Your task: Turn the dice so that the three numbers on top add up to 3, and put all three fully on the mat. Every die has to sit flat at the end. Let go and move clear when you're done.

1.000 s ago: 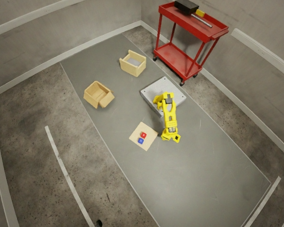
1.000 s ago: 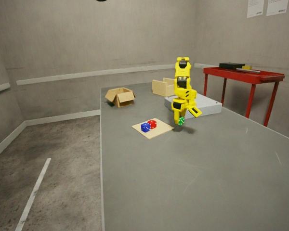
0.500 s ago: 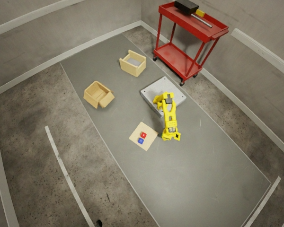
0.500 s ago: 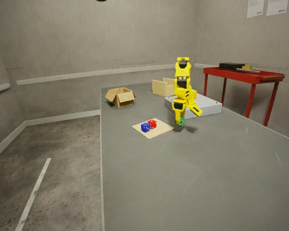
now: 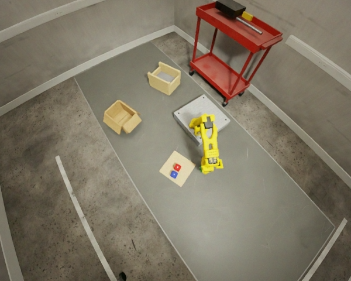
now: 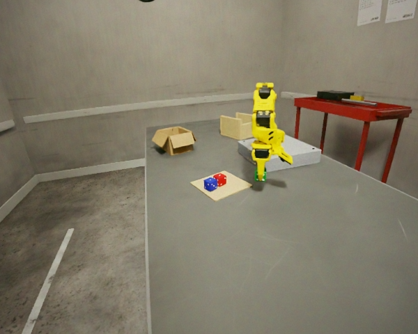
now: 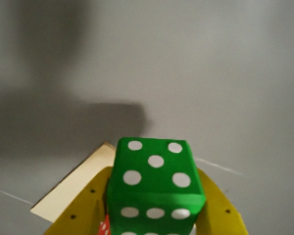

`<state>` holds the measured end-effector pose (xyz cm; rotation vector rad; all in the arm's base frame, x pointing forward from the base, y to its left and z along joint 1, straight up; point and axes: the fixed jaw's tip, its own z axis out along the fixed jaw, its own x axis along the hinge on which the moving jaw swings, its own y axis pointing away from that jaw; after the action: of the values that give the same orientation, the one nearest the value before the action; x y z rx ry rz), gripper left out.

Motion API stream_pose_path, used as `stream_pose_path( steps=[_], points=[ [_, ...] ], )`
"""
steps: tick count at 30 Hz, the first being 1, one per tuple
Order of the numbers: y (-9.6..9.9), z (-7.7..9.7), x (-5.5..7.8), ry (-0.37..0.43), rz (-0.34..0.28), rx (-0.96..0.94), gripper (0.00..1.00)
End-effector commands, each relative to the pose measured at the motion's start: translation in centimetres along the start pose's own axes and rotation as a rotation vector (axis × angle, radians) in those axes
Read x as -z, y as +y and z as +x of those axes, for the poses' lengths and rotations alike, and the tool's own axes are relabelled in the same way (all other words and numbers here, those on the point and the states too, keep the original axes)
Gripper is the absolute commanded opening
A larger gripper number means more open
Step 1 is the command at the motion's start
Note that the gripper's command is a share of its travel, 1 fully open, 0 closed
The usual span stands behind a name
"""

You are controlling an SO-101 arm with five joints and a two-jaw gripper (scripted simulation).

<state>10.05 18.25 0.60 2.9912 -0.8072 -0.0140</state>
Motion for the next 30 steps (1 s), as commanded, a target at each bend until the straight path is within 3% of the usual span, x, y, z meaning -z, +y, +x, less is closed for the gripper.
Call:
stream_pose_path(
  steps=[1, 11, 19, 21, 30],
  points=[
    [-0.4, -0.1, 0.6, -0.002, 0.029, 0.038, 0.00],
    [-0.3, 0.3, 0.6, -0.002, 0.029, 0.018, 0.00],
    [0.4, 3.1, 0.6, -0.006, 0.029, -0.118, 0.00],
    [0.4, 3.1, 0.6, -0.006, 0.029, -0.118, 0.00],
    [3.6, 8.8, 0.5, -0.016, 0.028, -0.441, 0.00]
  ],
)
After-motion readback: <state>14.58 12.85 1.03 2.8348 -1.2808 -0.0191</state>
